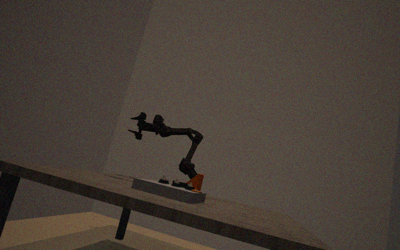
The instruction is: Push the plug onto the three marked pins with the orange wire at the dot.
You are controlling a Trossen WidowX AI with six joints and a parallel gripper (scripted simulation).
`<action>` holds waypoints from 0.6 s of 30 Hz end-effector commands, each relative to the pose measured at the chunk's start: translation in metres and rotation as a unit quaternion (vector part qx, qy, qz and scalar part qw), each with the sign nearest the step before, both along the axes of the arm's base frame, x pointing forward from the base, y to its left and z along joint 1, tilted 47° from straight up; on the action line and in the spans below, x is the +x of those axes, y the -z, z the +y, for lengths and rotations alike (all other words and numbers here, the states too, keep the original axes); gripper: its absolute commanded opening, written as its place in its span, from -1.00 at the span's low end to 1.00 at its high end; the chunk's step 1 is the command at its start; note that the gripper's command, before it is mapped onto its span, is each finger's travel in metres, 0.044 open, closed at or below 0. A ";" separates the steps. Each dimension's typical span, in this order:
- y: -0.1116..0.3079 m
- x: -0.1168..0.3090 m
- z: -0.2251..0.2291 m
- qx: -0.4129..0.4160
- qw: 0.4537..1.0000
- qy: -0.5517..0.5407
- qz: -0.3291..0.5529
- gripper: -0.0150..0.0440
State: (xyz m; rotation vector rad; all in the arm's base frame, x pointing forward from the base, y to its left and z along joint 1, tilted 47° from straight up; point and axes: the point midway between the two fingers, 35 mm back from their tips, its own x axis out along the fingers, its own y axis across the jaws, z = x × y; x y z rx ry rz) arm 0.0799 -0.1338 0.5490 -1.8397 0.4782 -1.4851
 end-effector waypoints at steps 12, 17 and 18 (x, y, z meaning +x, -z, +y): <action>0.015 0.029 -0.004 0.042 0.993 -0.106 -0.028 -0.10; 0.026 0.050 -0.004 0.076 0.980 -0.177 -0.047 -0.10; 0.028 0.054 -0.004 0.083 0.977 -0.191 -0.050 -0.10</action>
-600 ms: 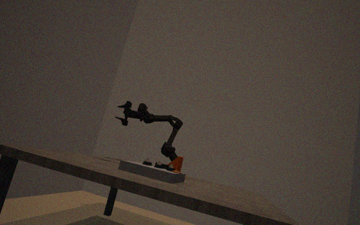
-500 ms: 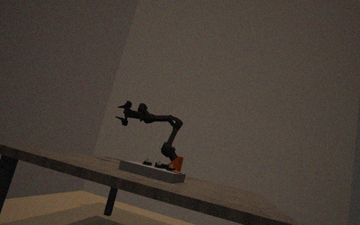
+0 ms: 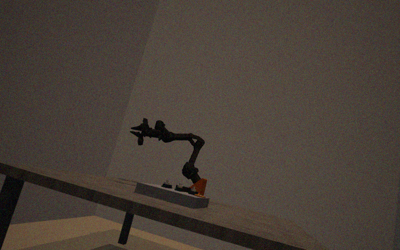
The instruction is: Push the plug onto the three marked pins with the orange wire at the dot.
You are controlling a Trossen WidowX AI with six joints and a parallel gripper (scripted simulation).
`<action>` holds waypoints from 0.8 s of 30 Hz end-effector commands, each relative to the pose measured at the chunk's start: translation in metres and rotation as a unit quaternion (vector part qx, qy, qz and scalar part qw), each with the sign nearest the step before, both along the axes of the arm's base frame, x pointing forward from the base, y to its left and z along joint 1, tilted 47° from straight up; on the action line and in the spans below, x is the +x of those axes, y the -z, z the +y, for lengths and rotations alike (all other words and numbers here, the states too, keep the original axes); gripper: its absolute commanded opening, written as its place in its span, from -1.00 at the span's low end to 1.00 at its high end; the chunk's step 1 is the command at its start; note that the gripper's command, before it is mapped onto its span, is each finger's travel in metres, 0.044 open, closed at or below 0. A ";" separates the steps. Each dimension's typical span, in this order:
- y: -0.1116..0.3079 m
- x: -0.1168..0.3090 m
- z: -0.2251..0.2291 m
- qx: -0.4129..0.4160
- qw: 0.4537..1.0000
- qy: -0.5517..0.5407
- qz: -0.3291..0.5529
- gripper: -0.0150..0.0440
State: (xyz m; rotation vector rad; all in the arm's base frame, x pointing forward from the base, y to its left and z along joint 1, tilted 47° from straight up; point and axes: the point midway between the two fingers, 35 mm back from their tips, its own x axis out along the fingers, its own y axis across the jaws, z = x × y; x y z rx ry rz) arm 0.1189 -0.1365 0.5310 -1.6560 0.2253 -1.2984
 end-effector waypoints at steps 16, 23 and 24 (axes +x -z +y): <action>0.051 0.077 0.011 0.158 0.952 -0.256 -0.053 -0.10; 0.071 0.102 0.021 0.227 0.911 -0.337 -0.070 -0.10; 0.074 0.105 0.023 0.237 0.904 -0.348 -0.072 -0.10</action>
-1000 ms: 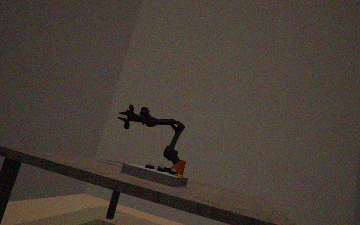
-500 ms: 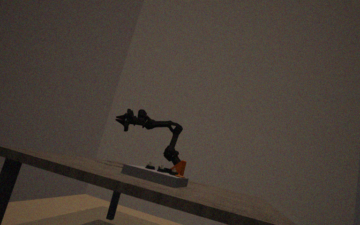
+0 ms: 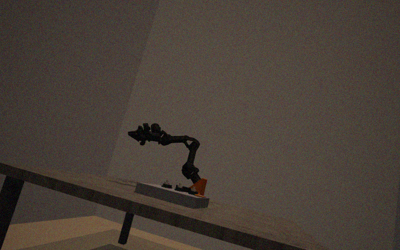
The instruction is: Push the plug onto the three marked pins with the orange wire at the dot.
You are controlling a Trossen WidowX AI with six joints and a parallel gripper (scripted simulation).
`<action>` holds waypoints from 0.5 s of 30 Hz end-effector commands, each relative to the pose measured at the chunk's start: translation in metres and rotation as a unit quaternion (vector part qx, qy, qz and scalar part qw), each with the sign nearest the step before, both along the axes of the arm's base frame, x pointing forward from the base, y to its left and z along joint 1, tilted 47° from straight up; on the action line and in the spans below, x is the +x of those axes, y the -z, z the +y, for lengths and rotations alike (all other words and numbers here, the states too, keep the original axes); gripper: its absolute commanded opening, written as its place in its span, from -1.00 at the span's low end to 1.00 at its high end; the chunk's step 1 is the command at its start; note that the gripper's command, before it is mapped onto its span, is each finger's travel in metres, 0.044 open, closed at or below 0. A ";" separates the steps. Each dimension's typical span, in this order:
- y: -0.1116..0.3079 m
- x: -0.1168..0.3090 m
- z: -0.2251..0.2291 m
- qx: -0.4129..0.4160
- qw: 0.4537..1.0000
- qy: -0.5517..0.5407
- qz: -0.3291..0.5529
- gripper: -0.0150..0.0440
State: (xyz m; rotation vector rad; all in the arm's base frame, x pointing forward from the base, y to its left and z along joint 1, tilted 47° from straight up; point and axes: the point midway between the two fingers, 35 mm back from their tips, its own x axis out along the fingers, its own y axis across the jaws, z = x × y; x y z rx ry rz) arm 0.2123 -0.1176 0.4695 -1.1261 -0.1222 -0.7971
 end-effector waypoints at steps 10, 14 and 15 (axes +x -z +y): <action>0.043 0.044 0.026 0.144 0.978 -0.154 -0.007 -0.10; 0.055 0.055 0.036 0.192 0.961 -0.197 -0.007 -0.10; 0.059 0.058 0.039 0.204 0.957 -0.207 -0.007 -0.10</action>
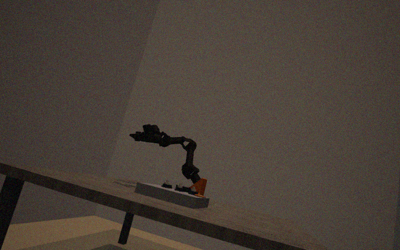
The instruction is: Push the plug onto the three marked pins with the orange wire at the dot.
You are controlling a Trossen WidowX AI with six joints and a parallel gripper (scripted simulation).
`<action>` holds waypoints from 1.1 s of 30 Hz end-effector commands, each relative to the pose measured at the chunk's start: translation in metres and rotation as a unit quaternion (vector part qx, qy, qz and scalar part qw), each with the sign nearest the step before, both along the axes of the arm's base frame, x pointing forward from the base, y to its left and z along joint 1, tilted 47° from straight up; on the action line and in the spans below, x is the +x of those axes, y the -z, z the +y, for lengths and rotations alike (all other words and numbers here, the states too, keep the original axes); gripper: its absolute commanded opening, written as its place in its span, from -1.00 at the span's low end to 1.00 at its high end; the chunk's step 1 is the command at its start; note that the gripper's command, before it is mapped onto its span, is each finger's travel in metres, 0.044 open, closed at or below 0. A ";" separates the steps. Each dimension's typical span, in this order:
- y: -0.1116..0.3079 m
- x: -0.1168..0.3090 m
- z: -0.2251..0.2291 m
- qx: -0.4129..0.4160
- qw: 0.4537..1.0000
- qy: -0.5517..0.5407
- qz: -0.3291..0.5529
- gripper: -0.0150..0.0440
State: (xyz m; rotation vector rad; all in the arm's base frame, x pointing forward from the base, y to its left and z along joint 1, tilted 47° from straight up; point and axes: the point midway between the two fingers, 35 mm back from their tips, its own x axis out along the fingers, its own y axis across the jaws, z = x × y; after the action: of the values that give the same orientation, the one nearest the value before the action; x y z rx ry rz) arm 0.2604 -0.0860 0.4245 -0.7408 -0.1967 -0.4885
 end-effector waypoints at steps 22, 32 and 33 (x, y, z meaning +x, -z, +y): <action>0.088 0.051 0.077 0.319 0.917 -0.231 0.057 -0.10; 0.119 0.086 0.094 0.458 0.855 -0.216 0.114 -0.10; 0.123 0.090 0.096 0.472 0.848 -0.211 0.120 -0.10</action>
State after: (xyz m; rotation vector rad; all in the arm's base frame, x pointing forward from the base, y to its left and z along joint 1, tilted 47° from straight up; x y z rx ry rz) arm 0.3403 0.0066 0.3073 0.1532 0.0779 -0.0115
